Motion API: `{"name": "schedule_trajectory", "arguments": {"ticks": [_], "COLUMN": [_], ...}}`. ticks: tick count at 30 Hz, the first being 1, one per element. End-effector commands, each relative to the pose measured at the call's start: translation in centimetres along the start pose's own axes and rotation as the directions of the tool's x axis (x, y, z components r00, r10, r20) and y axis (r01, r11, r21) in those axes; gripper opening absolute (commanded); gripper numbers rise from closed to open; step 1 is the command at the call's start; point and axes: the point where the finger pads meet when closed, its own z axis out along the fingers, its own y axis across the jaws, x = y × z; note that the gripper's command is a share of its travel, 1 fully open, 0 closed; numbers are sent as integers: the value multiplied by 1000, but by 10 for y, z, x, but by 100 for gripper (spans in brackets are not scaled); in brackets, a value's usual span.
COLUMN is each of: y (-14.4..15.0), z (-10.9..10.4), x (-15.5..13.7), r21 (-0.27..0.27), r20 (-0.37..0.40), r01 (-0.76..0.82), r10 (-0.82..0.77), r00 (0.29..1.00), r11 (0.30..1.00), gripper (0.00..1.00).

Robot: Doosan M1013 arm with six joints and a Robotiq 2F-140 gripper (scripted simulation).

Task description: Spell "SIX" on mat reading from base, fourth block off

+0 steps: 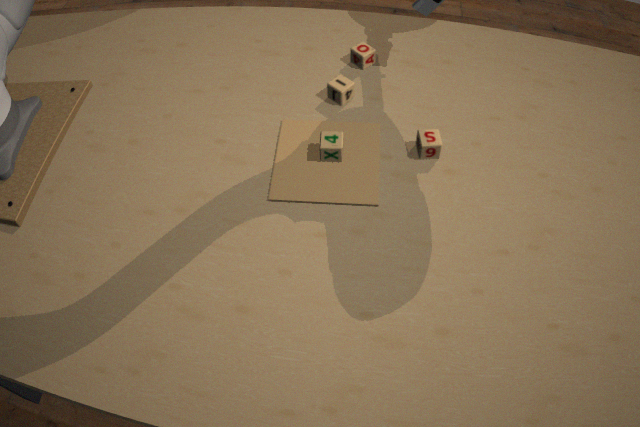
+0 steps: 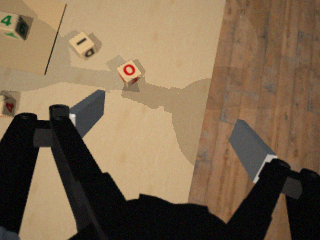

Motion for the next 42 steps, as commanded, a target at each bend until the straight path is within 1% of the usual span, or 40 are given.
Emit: {"name": "schedule_trajectory", "arguments": {"ticks": [1, 2, 3, 4, 6, 8, 11, 42], "y": [-25, -35, -35, -44, -44, -57, -66, -67], "z": [29, 41, 41, 53, 53, 70, 82, 83], "x": [11, 18, 18, 24, 24, 34, 41, 42], "r21": [15, 22, 22, 29, 29, 38, 44, 44], "r20": [108, 143, 143, 174, 174, 218, 247, 249], "r01": [-41, -50, -50, -58, -58, -67, -72, -72], "r10": [39, 47, 47, 52, 52, 57, 59, 59], "r00": [993, 989, 989, 983, 983, 974, 967, 967], "r11": [999, 998, 998, 998, 998, 997, 996, 996], "gripper": [100, 100, 100, 100, 100, 100, 100, 100]}}
